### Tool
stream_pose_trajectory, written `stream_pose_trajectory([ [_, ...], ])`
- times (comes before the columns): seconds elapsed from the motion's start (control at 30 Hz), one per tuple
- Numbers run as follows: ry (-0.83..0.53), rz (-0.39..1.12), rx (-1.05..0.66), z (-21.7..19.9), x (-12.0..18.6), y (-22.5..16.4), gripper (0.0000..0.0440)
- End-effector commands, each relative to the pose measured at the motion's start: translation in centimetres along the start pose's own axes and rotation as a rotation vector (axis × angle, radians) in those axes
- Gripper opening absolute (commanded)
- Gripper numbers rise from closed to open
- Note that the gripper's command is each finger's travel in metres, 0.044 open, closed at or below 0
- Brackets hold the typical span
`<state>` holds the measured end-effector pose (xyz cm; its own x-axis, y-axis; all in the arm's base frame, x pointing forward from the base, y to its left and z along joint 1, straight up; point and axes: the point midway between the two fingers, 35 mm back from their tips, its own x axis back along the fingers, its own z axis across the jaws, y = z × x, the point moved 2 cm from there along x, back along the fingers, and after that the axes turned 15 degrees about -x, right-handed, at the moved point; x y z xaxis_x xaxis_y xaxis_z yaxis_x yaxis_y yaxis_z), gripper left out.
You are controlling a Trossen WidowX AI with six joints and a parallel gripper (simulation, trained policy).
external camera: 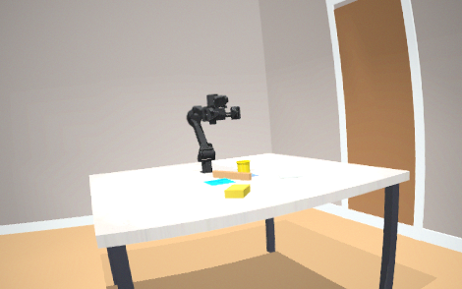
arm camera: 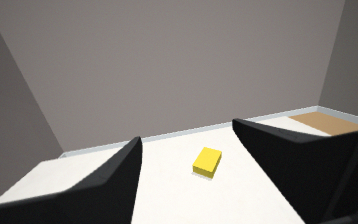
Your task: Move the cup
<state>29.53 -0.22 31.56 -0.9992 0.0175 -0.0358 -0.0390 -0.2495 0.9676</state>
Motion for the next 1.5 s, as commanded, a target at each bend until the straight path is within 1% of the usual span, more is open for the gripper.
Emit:
stream_pose_trajectory([
  [0.0,0.003,0.002,0.0,0.1,0.0,0.0,0.0374],
  [0.37,0.014,0.067,-0.027,0.7,0.5,0.0,0.0086],
  [0.4,0.013,0.076,-0.033,0.7,0.5,-0.1,0.0064],
  [0.43,0.012,0.087,-0.039,0.8,0.5,-0.1,0.0055],
  [0.5,0.014,0.107,-0.053,0.9,0.5,-0.2,0.007],
  [0.67,0.022,0.149,-0.096,1.5,0.3,-0.1,0.0141],
  [0.73,0.024,0.167,-0.114,1.7,0.3,0.0,0.0157],
  [1.1,0.021,0.282,-0.223,3.0,0.1,-0.1,0.0142],
  [1.47,-0.009,0.41,-0.344,4.2,0.0,-0.4,0.0129],
])
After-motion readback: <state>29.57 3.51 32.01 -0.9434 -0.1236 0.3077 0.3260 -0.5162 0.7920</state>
